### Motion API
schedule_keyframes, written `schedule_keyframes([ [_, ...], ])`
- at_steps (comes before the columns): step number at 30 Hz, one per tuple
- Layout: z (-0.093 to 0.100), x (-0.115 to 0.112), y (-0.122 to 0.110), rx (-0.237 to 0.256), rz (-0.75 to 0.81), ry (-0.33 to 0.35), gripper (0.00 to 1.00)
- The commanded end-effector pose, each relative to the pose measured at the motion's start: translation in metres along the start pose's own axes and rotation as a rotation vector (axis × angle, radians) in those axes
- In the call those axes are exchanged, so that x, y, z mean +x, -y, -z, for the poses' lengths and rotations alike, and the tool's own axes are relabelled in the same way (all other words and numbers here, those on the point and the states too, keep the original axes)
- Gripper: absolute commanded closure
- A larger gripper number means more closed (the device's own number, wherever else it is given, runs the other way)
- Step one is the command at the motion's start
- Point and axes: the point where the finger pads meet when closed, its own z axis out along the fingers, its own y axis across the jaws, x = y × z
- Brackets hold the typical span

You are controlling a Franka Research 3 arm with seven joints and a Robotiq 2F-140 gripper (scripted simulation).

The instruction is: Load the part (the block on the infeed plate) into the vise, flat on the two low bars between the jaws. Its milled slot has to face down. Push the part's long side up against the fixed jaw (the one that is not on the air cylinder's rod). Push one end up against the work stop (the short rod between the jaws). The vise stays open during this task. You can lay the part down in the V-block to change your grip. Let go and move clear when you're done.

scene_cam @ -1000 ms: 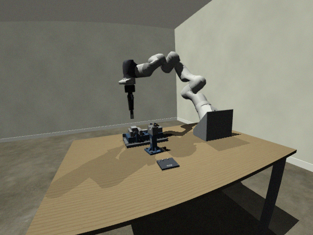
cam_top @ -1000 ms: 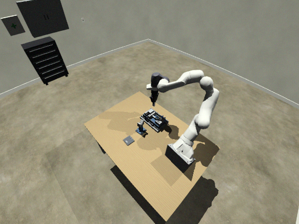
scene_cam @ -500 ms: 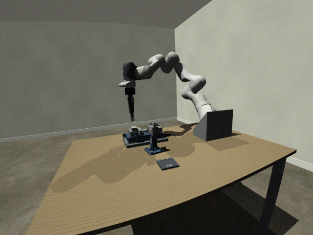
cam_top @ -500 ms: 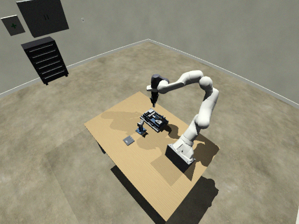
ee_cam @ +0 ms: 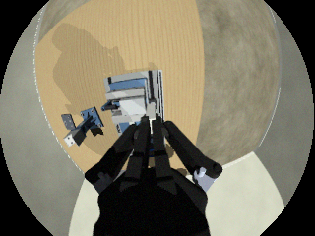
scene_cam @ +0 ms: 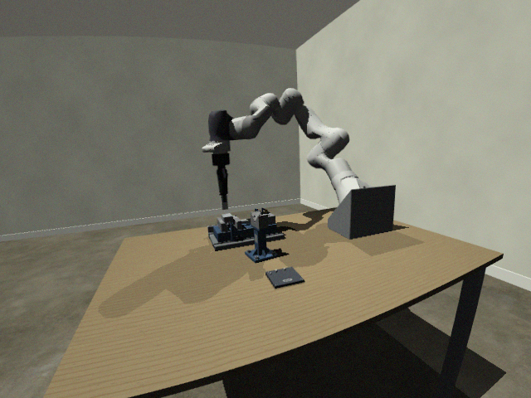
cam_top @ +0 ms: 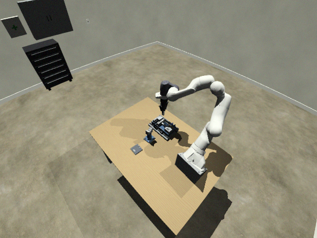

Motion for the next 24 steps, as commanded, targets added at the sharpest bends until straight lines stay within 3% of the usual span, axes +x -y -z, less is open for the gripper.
schedule_keyframes([
  [1, -0.0057, 0.0022, -0.0002, 0.001, -0.004, -0.006, 1.0],
  [24, -0.0129, 0.0023, -0.0004, 0.001, -0.004, -0.006, 1.0],
])
